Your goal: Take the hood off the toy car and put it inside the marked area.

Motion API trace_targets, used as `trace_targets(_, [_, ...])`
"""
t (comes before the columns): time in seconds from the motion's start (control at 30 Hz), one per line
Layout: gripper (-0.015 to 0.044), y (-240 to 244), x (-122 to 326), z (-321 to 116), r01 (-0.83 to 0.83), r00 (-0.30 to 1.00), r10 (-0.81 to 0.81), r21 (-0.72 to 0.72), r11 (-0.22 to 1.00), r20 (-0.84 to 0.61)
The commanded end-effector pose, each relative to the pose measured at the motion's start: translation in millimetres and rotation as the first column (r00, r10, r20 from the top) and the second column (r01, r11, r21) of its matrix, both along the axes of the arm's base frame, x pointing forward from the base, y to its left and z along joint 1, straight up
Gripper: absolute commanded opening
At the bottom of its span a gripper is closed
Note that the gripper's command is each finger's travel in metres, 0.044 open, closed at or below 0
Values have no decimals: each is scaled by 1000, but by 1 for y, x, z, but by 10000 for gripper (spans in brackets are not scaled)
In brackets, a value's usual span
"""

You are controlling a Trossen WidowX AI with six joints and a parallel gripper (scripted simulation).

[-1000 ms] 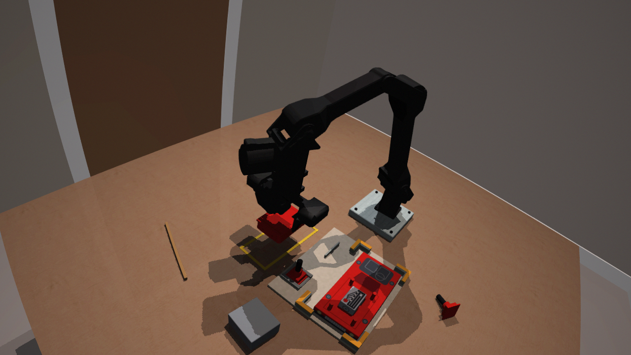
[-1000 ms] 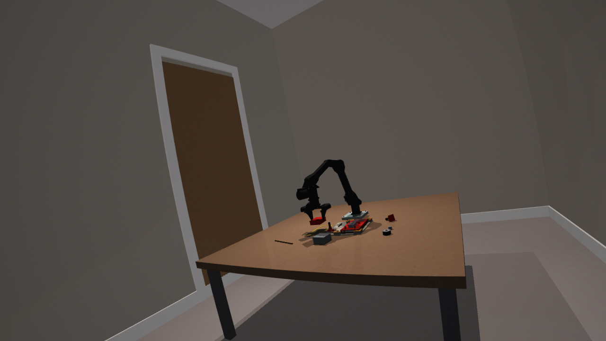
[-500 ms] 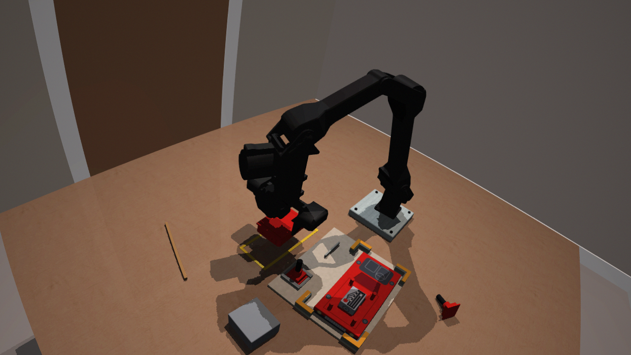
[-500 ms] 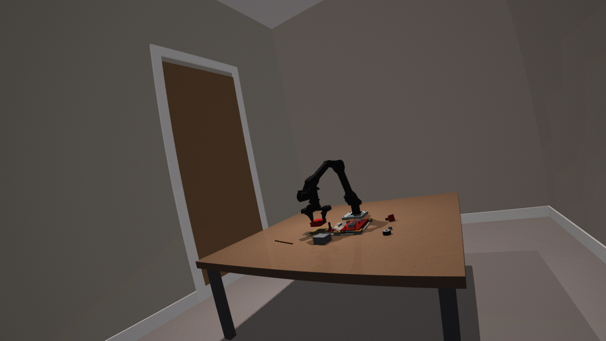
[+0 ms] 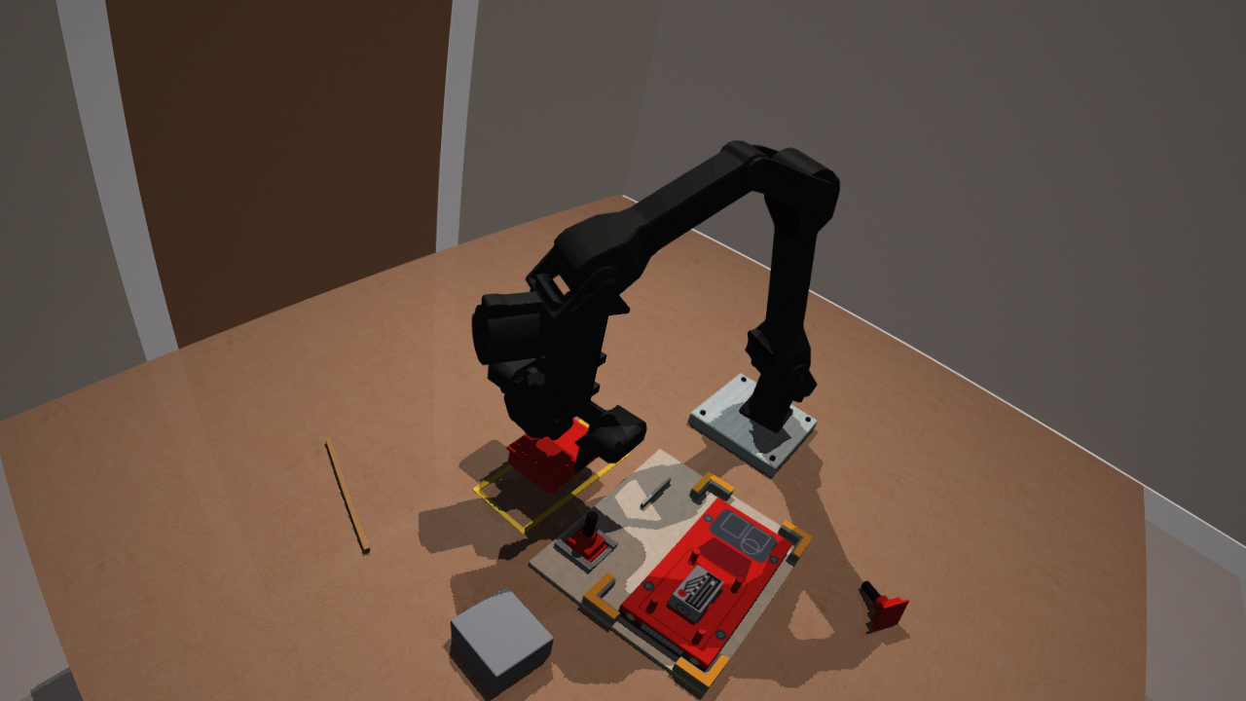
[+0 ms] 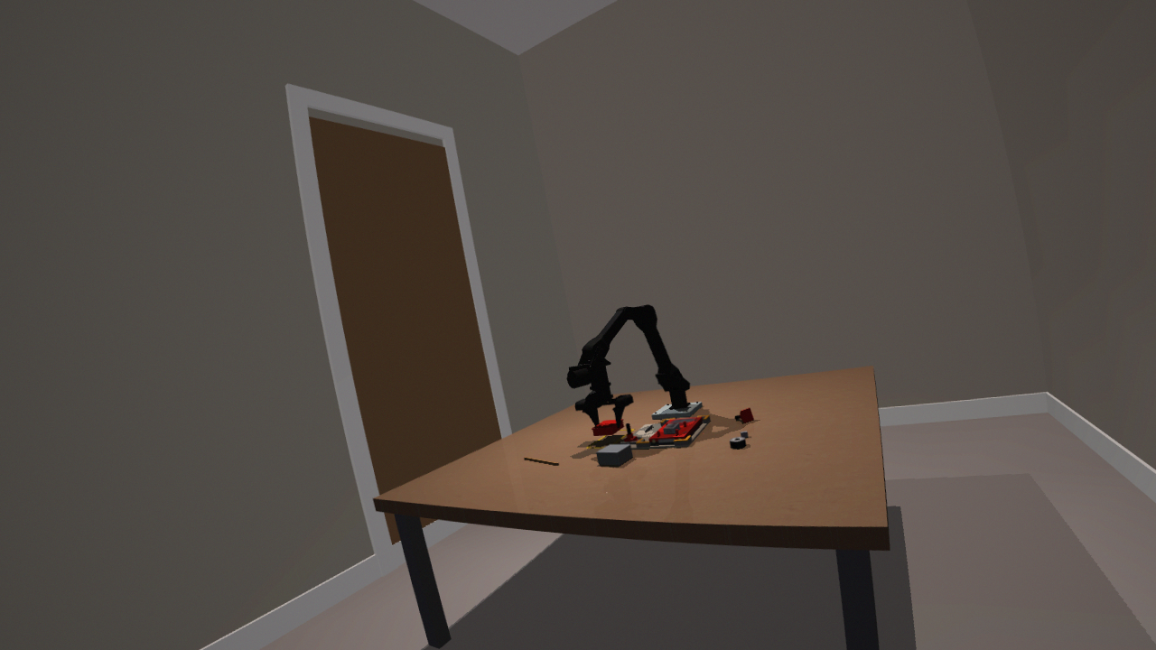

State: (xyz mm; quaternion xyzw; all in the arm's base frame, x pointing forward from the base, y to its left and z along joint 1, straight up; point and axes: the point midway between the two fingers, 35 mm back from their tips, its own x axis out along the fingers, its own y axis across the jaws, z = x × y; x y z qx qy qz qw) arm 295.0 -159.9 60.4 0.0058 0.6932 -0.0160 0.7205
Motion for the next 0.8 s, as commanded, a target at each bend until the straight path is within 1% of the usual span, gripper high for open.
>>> trace_targets(0.0, [0,1,-2,-5,-4,1000,4,5,1000,-6])
trace_targets(0.77, [0,1,-1,-13,-4,1000,4,5,1000,-6])
